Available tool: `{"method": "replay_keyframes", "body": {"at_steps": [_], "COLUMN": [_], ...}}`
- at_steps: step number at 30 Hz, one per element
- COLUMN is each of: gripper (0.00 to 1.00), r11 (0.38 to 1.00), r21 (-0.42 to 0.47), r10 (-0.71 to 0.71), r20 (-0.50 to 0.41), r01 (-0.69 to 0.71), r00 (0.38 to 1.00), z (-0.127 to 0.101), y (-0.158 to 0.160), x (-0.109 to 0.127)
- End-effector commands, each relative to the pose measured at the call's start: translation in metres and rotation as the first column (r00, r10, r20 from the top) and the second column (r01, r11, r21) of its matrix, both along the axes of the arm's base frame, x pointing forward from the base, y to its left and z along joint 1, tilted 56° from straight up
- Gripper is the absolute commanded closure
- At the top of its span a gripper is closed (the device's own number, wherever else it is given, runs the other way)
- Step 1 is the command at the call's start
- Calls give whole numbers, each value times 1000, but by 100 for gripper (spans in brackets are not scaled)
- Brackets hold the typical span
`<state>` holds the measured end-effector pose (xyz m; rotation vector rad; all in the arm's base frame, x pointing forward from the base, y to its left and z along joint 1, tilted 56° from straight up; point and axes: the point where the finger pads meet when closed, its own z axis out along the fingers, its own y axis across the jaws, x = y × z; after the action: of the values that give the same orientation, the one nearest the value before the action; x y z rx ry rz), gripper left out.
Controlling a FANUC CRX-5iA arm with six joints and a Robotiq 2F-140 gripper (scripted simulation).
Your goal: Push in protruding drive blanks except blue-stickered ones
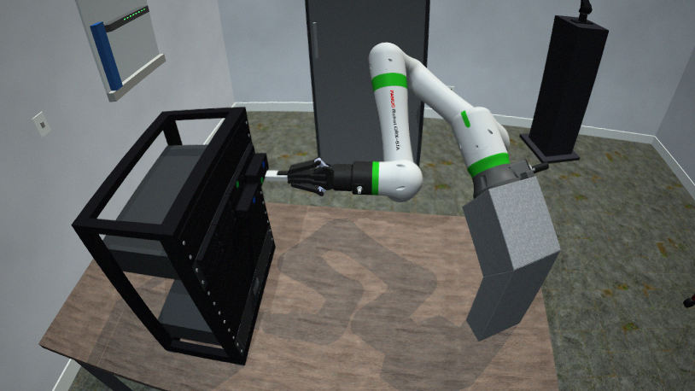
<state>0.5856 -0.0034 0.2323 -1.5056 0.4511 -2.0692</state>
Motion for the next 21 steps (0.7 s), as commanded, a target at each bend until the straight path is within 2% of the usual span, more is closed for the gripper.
{"method": "replay_keyframes", "body": {"at_steps": [1, 21], "gripper": [100, 100], "r11": [1000, 1000], "r21": [0, 0], "r10": [0, 0], "r20": [0, 0], "r01": [0, 0], "r00": [1000, 1000], "z": [0, 3], "y": [0, 1], "x": [0, 9]}}
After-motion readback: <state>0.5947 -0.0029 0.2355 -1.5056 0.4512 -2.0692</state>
